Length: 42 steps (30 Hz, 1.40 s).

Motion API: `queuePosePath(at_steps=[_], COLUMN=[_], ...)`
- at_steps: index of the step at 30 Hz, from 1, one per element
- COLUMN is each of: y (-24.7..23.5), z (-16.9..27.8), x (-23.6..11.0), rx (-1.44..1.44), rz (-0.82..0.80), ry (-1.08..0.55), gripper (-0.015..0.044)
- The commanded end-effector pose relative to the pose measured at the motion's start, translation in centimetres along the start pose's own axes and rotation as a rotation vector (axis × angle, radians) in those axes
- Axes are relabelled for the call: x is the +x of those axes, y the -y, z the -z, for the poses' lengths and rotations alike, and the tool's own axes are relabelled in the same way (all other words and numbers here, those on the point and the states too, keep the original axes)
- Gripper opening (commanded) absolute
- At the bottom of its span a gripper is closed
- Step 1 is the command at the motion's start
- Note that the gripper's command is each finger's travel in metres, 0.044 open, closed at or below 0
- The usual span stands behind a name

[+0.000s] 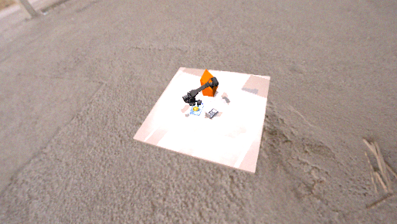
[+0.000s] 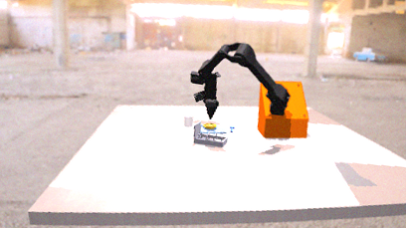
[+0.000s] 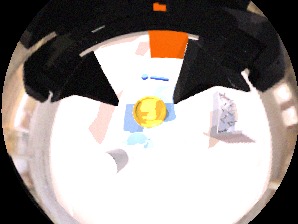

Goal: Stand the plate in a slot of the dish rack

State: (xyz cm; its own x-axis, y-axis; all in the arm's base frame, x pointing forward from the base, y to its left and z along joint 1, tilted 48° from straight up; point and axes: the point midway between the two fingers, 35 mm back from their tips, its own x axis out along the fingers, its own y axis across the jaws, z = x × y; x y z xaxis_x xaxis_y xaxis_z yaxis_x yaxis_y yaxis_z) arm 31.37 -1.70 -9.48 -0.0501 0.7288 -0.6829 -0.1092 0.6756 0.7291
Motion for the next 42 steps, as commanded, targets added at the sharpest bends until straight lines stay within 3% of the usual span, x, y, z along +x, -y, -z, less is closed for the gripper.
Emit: queuePosePath(at_steps=[1,31,42], y=[-0.1,-0.5,-0.5], z=[0.2,0.4,0.4], x=[1.0,5.5,5.5], rx=[0.008,0.008,0.008], rz=[-0.007,-0.012,-0.012], ry=[-0.004,-0.004,-0.004], gripper=[0.0400,0.0400,0.0363])
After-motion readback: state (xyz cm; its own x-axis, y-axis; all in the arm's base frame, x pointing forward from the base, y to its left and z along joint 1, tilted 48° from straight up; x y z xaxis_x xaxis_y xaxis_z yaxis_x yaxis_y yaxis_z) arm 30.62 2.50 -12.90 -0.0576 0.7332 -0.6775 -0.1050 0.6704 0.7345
